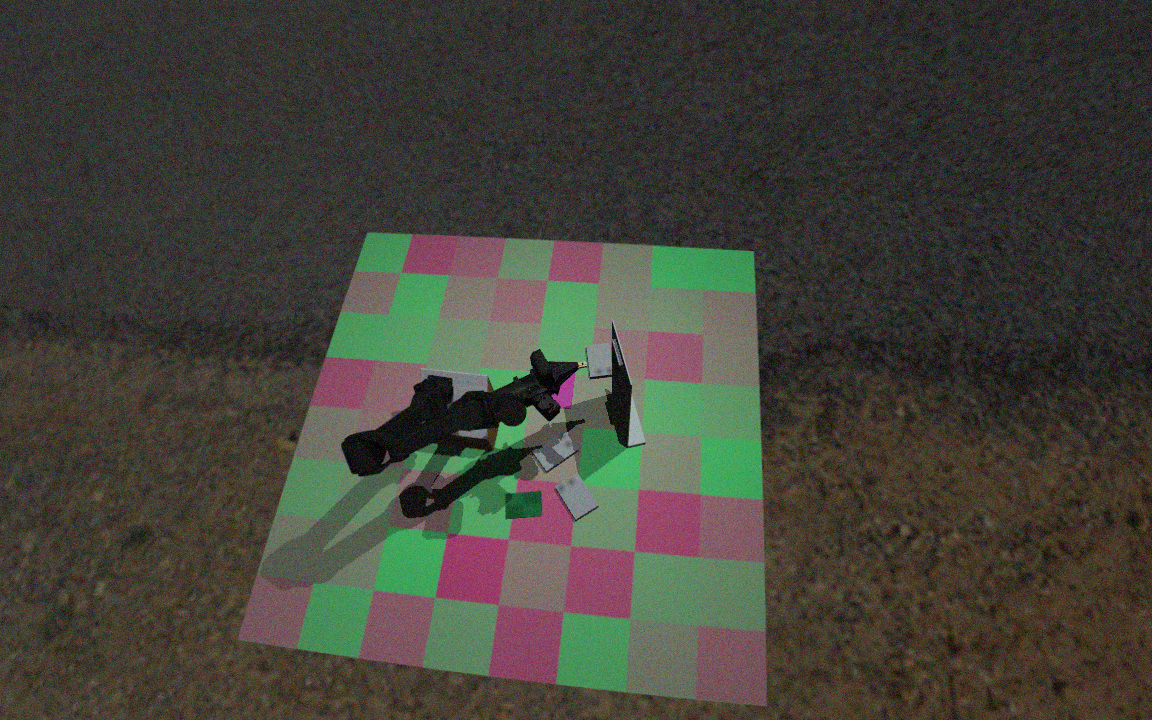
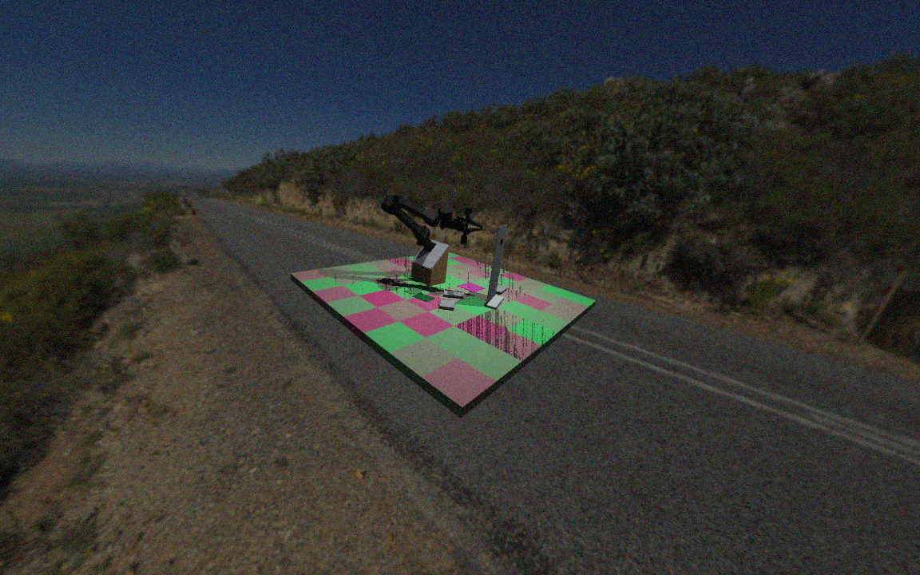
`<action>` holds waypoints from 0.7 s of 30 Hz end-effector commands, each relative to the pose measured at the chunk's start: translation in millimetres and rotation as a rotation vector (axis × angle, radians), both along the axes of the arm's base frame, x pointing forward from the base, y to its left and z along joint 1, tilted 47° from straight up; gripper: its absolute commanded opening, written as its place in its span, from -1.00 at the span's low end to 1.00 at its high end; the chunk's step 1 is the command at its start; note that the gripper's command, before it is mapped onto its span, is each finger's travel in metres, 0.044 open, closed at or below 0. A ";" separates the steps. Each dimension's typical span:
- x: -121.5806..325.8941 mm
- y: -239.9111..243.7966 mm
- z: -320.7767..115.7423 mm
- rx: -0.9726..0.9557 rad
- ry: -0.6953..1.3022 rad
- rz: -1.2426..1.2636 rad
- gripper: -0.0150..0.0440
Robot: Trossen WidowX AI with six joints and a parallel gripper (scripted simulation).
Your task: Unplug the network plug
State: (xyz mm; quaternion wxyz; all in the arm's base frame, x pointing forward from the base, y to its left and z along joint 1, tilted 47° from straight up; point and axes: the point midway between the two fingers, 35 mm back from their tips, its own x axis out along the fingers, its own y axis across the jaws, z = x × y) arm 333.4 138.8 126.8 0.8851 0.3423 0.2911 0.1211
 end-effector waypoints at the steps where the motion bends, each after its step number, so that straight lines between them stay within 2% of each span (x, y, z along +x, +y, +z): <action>1: 1.6 -3.4 -16.3 -0.025 0.040 -0.027 -0.49; 21: 1.8 -26.7 -98.2 -0.178 0.214 -0.140 -0.49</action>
